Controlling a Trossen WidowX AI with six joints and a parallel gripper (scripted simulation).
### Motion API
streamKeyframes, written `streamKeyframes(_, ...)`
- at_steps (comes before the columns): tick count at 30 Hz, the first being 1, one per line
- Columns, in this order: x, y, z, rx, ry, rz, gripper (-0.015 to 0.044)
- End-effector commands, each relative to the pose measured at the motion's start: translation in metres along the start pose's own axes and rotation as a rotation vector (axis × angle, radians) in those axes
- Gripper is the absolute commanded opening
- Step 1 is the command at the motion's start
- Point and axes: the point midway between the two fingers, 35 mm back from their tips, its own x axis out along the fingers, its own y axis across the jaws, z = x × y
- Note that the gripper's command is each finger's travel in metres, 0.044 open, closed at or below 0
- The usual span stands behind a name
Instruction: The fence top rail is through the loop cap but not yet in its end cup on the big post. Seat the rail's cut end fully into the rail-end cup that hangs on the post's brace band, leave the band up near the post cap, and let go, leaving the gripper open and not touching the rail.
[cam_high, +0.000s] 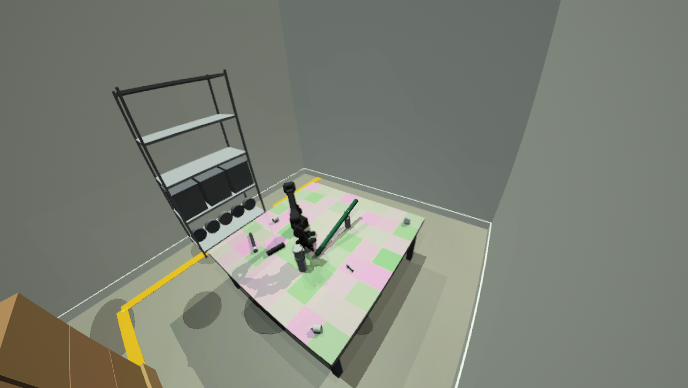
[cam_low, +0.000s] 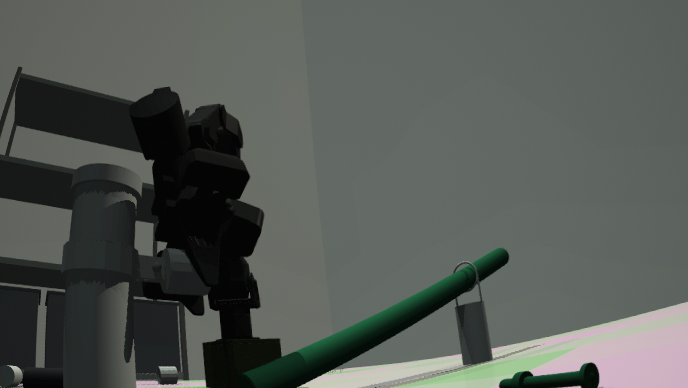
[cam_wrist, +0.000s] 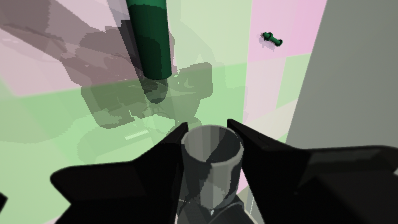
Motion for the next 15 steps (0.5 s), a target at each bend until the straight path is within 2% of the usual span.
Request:
streamKeyframes(1, -0.0013, 0.003, -0.0008, -0.018, -0.01, 0.0, 0.0)
streamKeyframes(15, -0.0009, 0.0017, 0.0, -0.018, -0.01, 0.0, 0.0)
